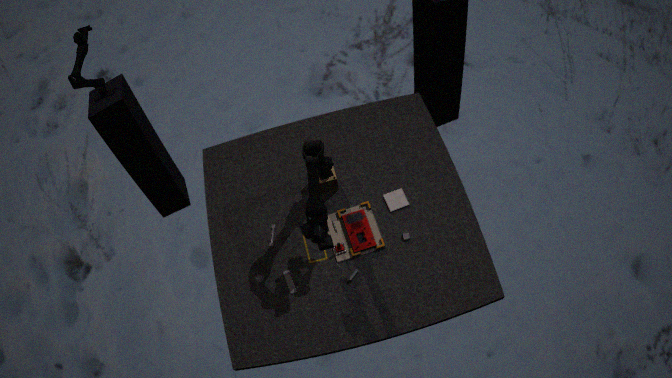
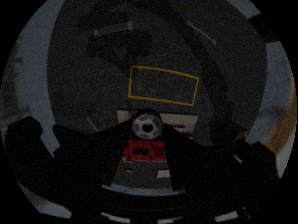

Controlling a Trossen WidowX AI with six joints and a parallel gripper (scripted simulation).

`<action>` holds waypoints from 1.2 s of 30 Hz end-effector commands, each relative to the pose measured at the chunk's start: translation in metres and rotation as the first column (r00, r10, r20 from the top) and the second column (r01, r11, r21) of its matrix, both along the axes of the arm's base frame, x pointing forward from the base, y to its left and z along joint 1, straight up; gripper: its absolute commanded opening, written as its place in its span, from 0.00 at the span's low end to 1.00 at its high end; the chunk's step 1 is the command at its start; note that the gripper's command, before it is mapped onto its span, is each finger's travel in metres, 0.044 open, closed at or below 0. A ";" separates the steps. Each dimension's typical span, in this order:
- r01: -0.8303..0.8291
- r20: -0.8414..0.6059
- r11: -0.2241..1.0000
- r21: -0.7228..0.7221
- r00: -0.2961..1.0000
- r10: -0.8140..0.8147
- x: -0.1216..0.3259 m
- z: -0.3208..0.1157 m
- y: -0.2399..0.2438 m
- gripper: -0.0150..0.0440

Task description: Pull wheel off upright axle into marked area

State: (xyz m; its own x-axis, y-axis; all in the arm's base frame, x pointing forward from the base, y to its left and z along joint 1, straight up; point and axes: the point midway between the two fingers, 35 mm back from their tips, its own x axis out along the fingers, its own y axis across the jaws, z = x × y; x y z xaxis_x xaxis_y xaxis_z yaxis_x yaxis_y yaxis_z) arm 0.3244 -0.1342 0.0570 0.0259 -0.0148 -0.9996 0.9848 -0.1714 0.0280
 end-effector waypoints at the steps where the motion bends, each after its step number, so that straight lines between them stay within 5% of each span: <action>1: -0.003 0.001 1.000 0.001 1.000 0.003 -0.010 0.001 -0.011 0.25; 20: -0.004 0.000 1.000 -0.003 1.000 0.004 -0.048 0.000 -0.049 0.25; 36: -0.004 0.000 1.000 -0.003 1.000 0.004 -0.044 -0.065 -0.051 0.25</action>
